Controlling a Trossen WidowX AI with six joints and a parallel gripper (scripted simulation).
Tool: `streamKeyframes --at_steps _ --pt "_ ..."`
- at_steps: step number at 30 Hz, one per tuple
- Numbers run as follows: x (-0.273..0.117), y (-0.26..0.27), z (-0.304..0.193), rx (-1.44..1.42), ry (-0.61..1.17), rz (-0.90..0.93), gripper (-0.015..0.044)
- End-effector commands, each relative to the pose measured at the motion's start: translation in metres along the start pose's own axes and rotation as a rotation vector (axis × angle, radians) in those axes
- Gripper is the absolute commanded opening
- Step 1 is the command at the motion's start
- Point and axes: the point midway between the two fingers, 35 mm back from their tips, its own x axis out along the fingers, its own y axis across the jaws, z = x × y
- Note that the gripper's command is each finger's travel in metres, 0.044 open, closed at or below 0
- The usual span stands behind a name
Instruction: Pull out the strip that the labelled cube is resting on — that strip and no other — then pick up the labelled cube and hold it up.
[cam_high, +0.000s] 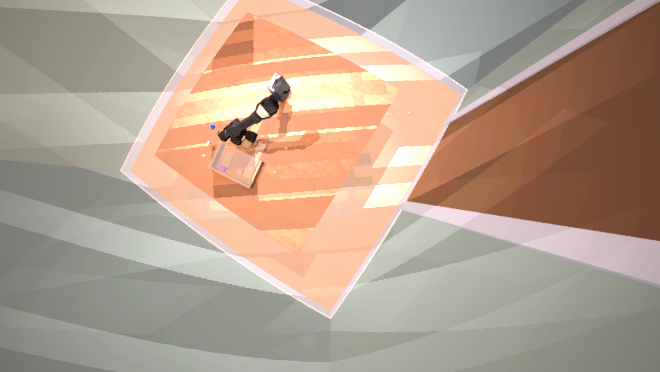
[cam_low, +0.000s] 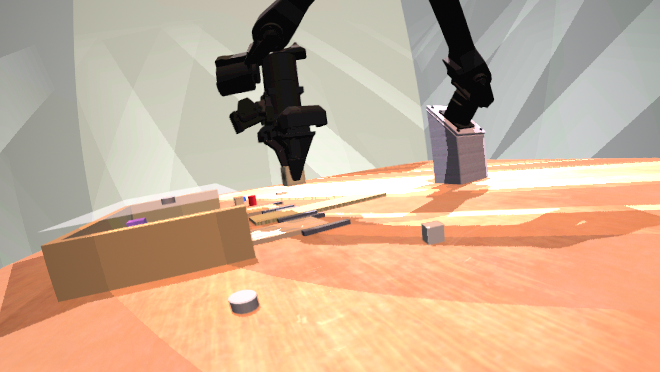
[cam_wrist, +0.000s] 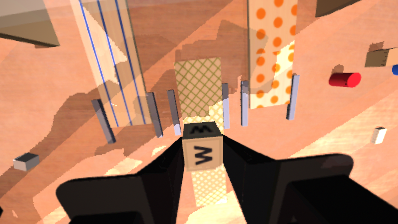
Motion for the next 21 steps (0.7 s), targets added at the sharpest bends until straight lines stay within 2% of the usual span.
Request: streamKeyframes --at_steps 1,16,21 --pt "-0.001 0.000 -0.012 -0.001 0.003 -0.004 0.0000" --pt "-0.001 0.006 -0.056 0.000 0.005 -0.004 0.0000" --pt "-0.031 0.006 -0.055 0.000 0.005 -0.005 0.0000"
